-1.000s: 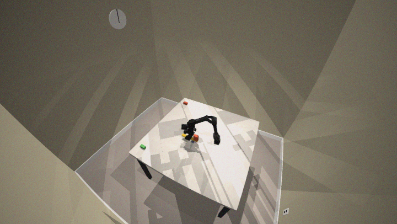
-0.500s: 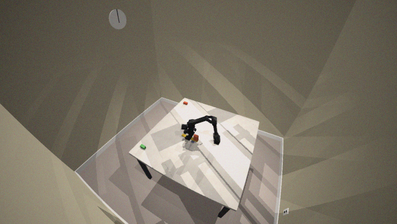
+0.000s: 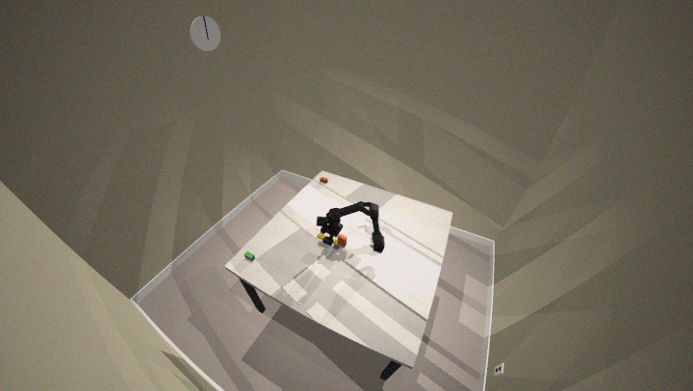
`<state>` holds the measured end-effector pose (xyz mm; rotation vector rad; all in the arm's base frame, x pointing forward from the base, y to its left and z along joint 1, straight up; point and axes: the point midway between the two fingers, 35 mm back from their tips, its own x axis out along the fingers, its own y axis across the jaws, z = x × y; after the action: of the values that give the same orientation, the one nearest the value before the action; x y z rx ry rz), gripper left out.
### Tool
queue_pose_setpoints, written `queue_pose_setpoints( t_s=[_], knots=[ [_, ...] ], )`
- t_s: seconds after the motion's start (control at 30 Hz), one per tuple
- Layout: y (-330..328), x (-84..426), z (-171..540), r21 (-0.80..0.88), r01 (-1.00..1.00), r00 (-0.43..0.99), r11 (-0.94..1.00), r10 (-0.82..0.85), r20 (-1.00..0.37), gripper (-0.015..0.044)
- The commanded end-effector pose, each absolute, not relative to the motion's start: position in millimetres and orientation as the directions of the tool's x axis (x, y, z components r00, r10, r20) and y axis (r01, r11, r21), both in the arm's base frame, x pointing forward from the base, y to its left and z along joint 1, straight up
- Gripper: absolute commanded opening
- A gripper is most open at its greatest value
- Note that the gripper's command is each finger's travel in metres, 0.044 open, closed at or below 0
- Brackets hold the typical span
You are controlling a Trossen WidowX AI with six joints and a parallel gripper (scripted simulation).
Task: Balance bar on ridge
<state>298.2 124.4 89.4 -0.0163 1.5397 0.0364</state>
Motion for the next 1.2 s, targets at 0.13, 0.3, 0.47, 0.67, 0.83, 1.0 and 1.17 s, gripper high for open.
queue_pose_setpoints(
  t_s=[0.13, 0.3, 0.47, 0.67, 0.83, 1.0, 1.17],
  knots=[
    [125, 300, 108, 0.012, -0.034, 0.031, 0.999, 0.013, -0.999, 0.044],
    [125, 299, 171, 0.012, -0.034, 0.031, 0.999, 0.013, -0.999, 0.044],
    [123, 296, 189, 0.012, -0.034, 0.031, 0.999, 0.013, -0.999, 0.044],
    [123, 296, 189, 0.012, -0.034, 0.031, 0.999, 0.013, -0.999, 0.044],
    [123, 296, 189, 0.012, -0.034, 0.031, 0.999, 0.013, -0.999, 0.044],
    [123, 296, 189, 0.012, -0.034, 0.031, 0.999, 0.013, -0.999, 0.044],
    [123, 296, 189, 0.012, -0.034, 0.031, 0.999, 0.013, -0.999, 0.044]
  ],
)
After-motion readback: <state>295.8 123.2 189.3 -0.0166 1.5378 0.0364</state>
